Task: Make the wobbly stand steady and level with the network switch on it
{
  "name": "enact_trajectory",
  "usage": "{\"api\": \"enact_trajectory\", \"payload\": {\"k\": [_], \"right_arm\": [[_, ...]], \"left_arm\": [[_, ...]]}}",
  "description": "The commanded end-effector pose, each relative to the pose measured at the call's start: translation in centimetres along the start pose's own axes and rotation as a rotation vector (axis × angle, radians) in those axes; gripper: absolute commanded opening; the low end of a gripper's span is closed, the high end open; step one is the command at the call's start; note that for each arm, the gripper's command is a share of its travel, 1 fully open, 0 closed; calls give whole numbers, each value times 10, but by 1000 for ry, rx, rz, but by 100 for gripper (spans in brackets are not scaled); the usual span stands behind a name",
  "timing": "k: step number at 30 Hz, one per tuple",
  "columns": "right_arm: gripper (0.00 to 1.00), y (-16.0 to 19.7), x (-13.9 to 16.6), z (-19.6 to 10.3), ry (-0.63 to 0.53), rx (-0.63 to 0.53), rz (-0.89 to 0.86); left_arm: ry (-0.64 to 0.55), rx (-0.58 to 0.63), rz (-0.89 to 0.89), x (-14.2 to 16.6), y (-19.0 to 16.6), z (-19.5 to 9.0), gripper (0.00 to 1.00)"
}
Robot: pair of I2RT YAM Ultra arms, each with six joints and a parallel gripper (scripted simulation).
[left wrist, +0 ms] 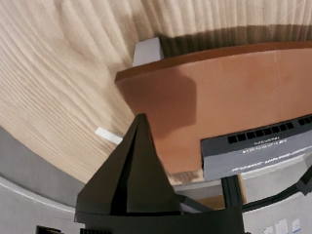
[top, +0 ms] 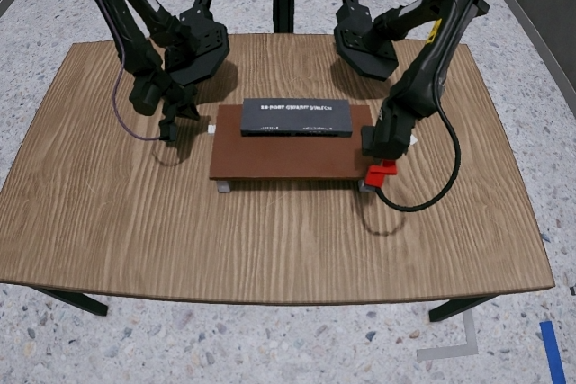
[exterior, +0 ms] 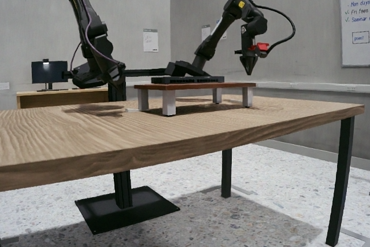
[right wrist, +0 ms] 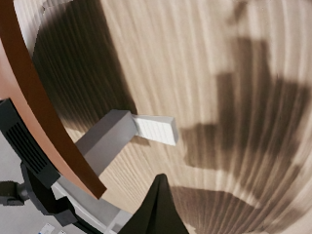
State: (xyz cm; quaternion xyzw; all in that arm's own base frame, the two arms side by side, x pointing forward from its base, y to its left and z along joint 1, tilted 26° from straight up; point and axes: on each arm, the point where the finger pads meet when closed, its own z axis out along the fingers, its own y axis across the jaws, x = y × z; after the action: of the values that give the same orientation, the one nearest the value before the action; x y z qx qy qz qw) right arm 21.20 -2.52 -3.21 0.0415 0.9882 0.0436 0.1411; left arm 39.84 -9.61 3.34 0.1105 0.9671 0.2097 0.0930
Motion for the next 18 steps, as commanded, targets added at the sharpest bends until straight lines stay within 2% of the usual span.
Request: {"api": "enact_trajectory", "payload": {"k": [1, 2, 4, 7, 8, 9, 10, 11, 18], "right_arm": [[0, 2, -23, -5, -52, -9, -26], [0, 4, -31, -10, -85, -7, -38], [0, 3, -34, -12, -98, -4, -39], [0, 2, -32, -8, -81, 2, -35], [0, 1, -21, -5, -60, 5, -24], [0, 0, -34, -12, -99, 18, -27], [0, 0, -39, -14, -108, 16, -26], [0, 0, -43, -15, -123, 15, -26], [0, 0, -69, -26, -202, 35, -42]], "left_arm": [[-33, 2, -1, -9, -3, -15, 0], [-60, 10, -25, -14, 4, -24, 0], [-38, 16, -36, -8, 8, -11, 0], [-18, 15, -18, 1, 6, -5, 0], [-56, 26, -16, -12, -1, -14, 0], [-88, 36, -26, -17, 1, -24, 0], [-86, 40, -23, -16, -1, -23, 0], [-46, 33, -34, -4, 8, -9, 0], [-142, 80, -93, -21, 19, -25, 0]]}}
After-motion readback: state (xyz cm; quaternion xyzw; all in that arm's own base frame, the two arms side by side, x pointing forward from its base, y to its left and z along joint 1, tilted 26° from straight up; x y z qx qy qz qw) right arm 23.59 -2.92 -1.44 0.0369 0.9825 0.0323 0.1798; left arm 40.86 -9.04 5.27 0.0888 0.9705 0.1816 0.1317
